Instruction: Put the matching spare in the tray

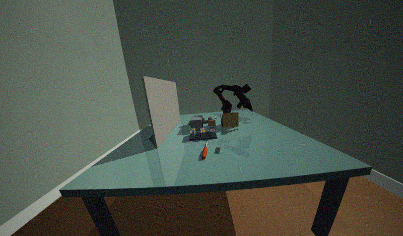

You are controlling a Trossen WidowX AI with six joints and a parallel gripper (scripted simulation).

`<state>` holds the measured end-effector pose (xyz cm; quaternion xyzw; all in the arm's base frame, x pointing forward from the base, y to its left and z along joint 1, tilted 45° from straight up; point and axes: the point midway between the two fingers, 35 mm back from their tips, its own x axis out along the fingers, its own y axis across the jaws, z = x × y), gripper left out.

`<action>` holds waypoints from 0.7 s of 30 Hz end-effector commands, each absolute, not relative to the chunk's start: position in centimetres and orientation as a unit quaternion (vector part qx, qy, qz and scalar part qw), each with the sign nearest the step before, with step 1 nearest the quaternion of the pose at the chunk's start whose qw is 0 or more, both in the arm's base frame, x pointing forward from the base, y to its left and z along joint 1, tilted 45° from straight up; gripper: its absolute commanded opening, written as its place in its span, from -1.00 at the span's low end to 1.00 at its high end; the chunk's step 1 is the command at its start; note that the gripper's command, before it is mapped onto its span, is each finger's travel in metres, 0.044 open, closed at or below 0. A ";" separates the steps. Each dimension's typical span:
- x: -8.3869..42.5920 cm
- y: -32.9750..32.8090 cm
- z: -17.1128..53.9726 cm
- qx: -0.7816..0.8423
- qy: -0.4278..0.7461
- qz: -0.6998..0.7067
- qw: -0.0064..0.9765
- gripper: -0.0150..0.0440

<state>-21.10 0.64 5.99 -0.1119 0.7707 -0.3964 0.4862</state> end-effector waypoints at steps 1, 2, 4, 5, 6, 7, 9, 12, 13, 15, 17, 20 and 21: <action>-21.1 0.6 6.0 -0.112 0.771 -0.396 0.486 0.95; -21.1 0.6 6.0 -0.112 0.771 -0.396 0.486 1.00; -21.1 0.6 6.0 -0.112 0.771 -0.396 0.486 1.00; -21.1 0.6 6.0 -0.112 0.771 -0.396 0.486 1.00; -21.1 0.6 6.0 -0.112 0.771 -0.396 0.486 1.00; -21.1 0.9 6.0 -0.109 0.772 -0.394 0.486 1.00; -21.3 2.8 6.0 -0.088 0.785 -0.374 0.486 1.00; -21.2 7.3 6.0 -0.044 0.804 -0.328 0.494 1.00; -20.9 8.8 6.0 -0.030 0.808 -0.312 0.498 1.00; -20.1 11.8 6.0 -0.004 0.813 -0.283 0.510 1.00; -18.8 14.6 6.1 0.025 0.812 -0.261 0.522 1.00; -16.4 18.0 6.2 0.064 0.804 -0.243 0.539 1.00; -15.7 18.9 6.3 0.074 0.801 -0.239 0.544 1.00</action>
